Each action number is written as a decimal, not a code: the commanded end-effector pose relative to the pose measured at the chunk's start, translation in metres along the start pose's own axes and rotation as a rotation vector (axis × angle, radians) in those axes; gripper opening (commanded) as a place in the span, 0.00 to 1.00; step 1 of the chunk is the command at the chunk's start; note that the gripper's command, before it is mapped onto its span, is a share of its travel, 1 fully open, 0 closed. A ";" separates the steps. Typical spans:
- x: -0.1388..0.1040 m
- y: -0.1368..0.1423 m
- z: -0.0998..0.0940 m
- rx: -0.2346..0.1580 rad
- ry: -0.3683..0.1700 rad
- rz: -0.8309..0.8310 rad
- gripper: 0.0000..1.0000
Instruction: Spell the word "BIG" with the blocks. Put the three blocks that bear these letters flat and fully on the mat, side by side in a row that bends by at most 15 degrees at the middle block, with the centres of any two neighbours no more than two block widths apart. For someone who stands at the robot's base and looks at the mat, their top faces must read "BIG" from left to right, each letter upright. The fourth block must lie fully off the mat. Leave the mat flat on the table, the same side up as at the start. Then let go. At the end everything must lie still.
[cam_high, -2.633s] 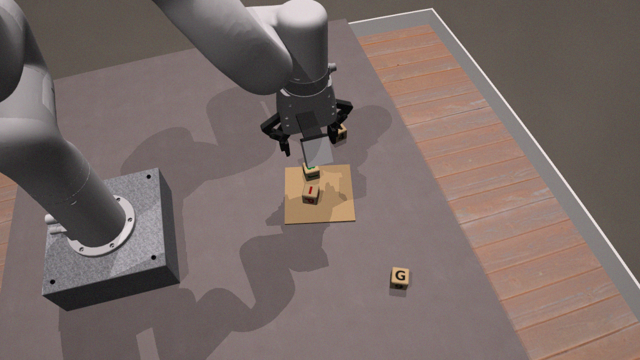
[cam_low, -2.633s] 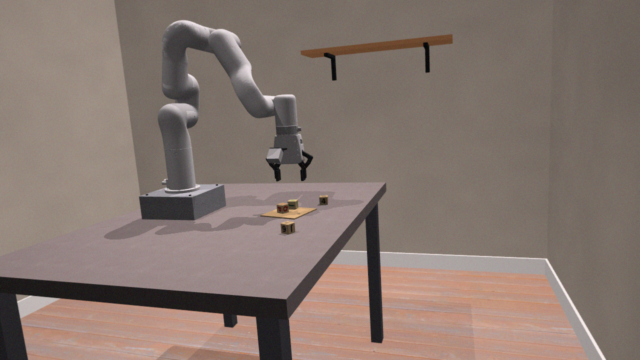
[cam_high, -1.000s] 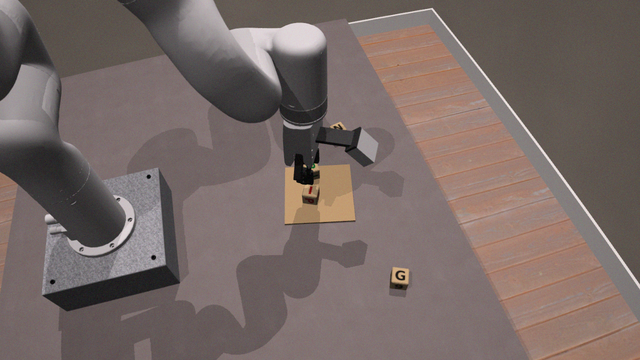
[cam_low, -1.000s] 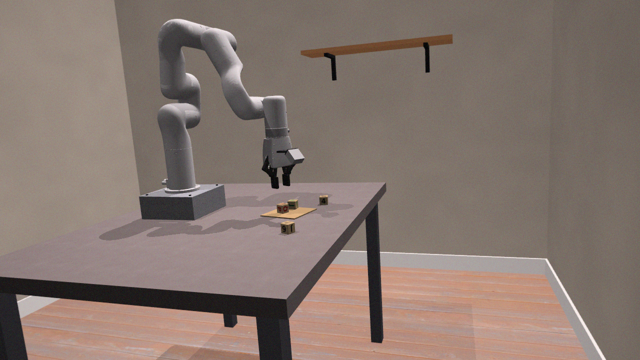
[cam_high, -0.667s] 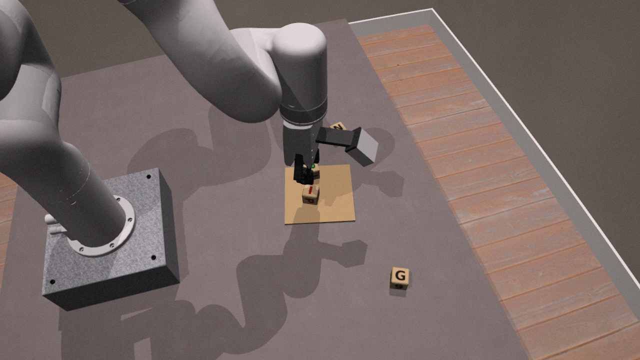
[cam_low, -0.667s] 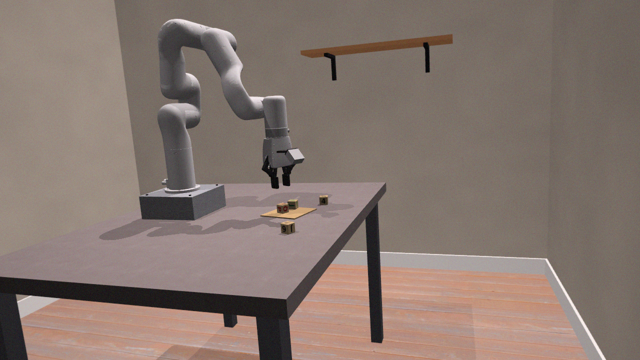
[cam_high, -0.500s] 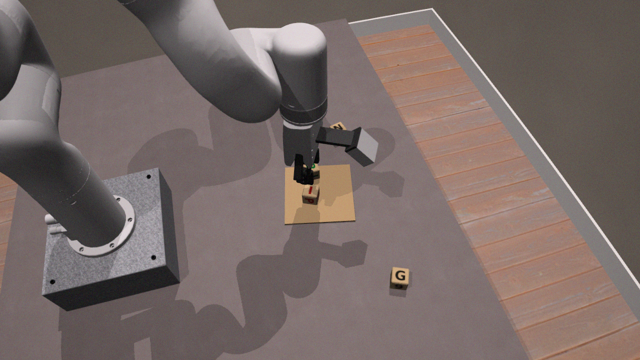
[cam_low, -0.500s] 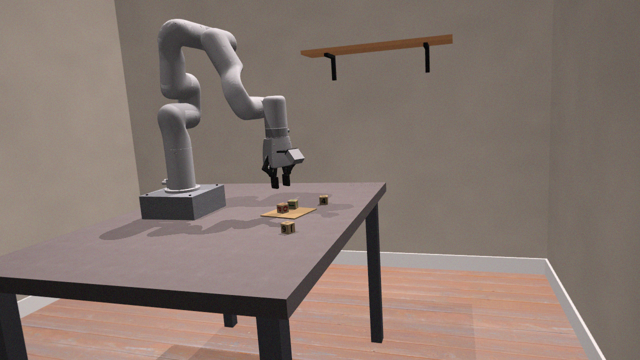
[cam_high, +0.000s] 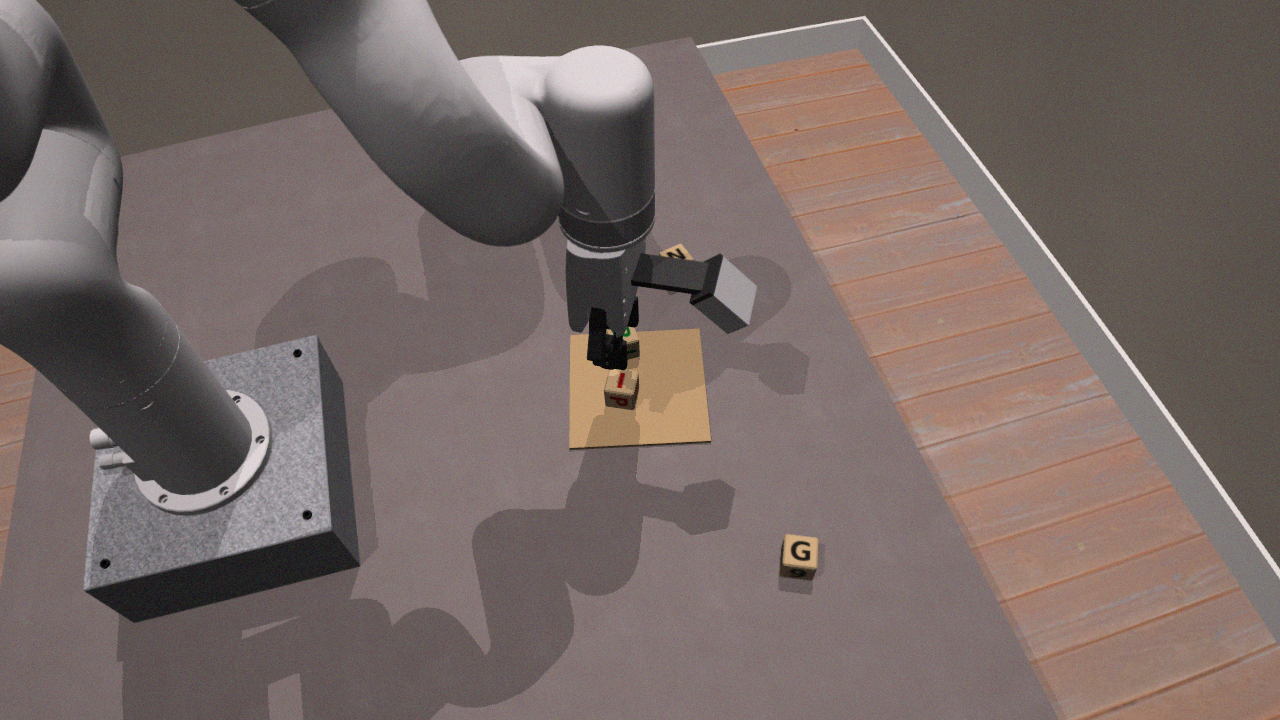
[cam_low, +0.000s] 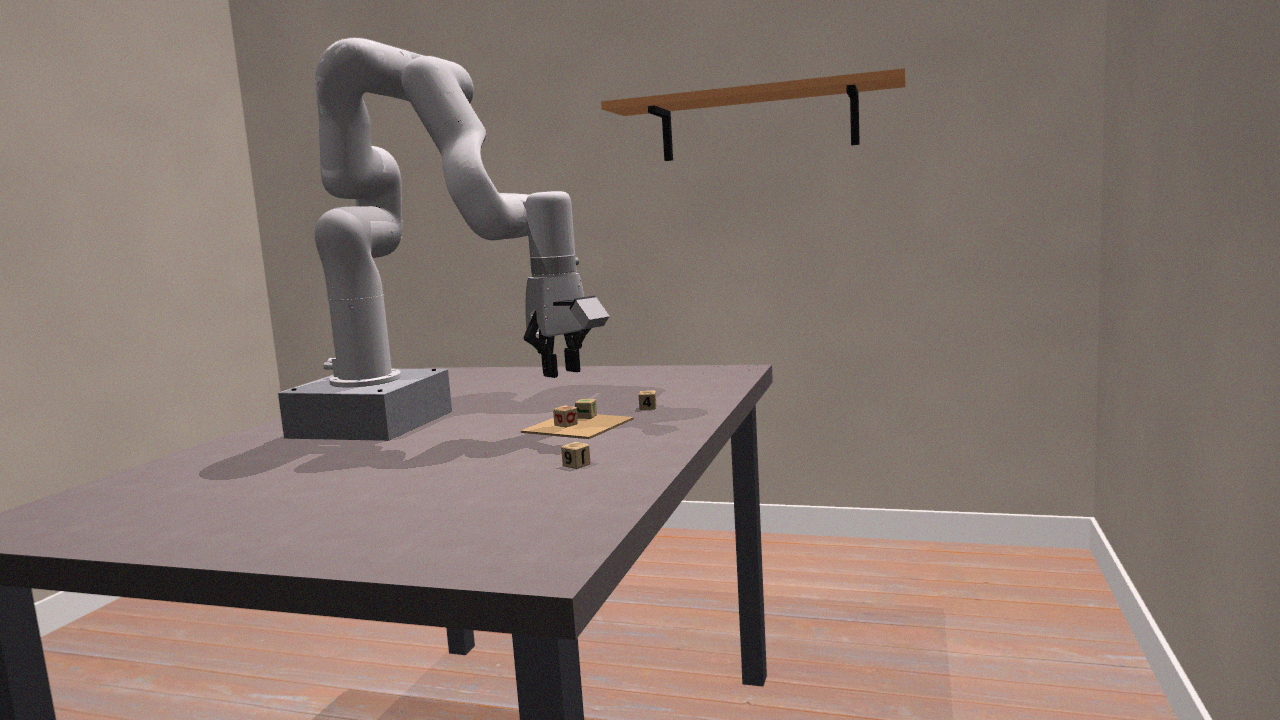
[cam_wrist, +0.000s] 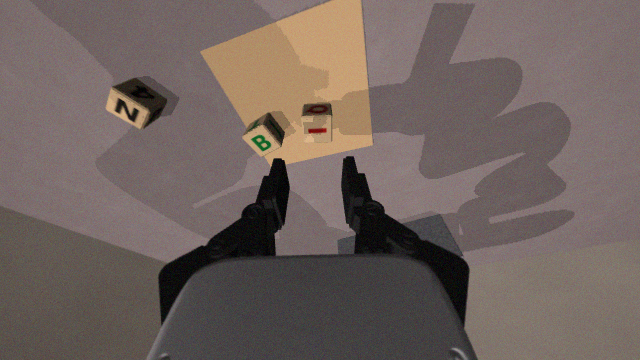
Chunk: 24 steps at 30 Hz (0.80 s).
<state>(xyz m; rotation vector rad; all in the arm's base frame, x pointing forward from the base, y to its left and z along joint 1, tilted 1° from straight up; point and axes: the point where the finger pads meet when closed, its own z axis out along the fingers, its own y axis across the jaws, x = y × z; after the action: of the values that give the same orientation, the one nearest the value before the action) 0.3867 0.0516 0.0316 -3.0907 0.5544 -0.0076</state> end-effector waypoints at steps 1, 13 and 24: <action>0.001 -0.001 -0.001 0.002 0.003 -0.001 0.47; 0.001 0.000 0.005 0.002 0.004 -0.011 0.47; 0.002 0.001 0.017 0.003 0.005 -0.016 0.47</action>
<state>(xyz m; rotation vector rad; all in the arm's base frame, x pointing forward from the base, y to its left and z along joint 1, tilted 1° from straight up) 0.3865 0.0503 0.0171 -3.0945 0.5302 -0.0100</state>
